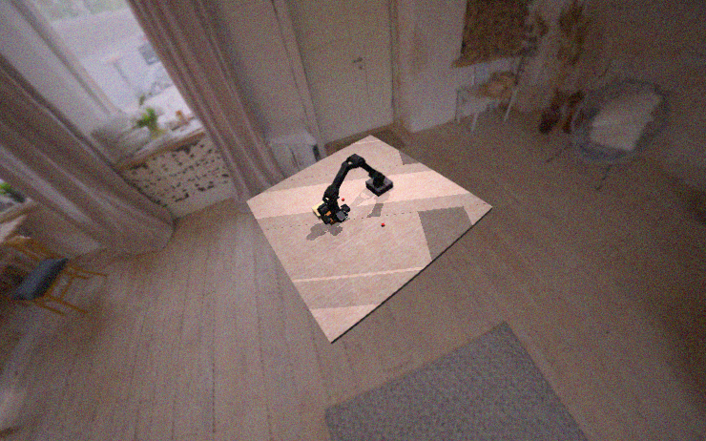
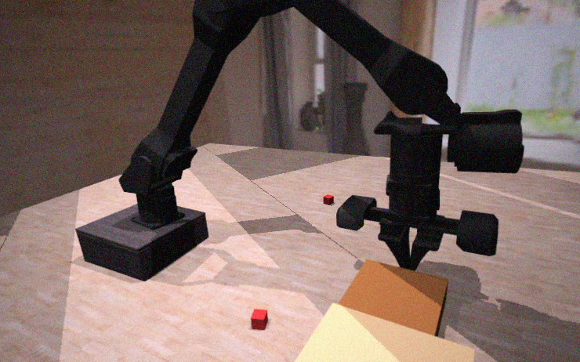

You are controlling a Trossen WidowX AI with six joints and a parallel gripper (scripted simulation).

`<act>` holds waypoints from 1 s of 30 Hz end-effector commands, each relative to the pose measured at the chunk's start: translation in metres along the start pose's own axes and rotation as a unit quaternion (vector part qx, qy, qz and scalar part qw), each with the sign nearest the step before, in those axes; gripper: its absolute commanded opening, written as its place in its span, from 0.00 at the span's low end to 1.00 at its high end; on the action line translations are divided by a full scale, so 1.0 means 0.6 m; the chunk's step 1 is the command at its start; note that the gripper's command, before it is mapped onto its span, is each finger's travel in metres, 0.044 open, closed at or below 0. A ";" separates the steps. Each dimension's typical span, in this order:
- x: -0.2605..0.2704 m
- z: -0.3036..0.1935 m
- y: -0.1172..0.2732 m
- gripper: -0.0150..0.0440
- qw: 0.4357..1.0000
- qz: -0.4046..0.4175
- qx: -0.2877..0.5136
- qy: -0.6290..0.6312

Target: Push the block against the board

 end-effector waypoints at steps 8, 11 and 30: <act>-0.001 0.011 -0.006 0.25 1.000 0.006 0.003 -0.001; -0.003 0.019 -0.006 0.25 1.000 0.006 0.003 -0.001; -0.015 0.069 -0.006 0.25 1.000 0.005 0.001 -0.001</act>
Point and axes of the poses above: the point midway between the two fingers, 35 mm back from their tips, its own y axis back along the fingers, its own x axis across the jaws, z = x × y, the point moved 9 cm from there along y, back along the fingers, and after that the axes turned 11 degrees about y, right-handed, at the moved point
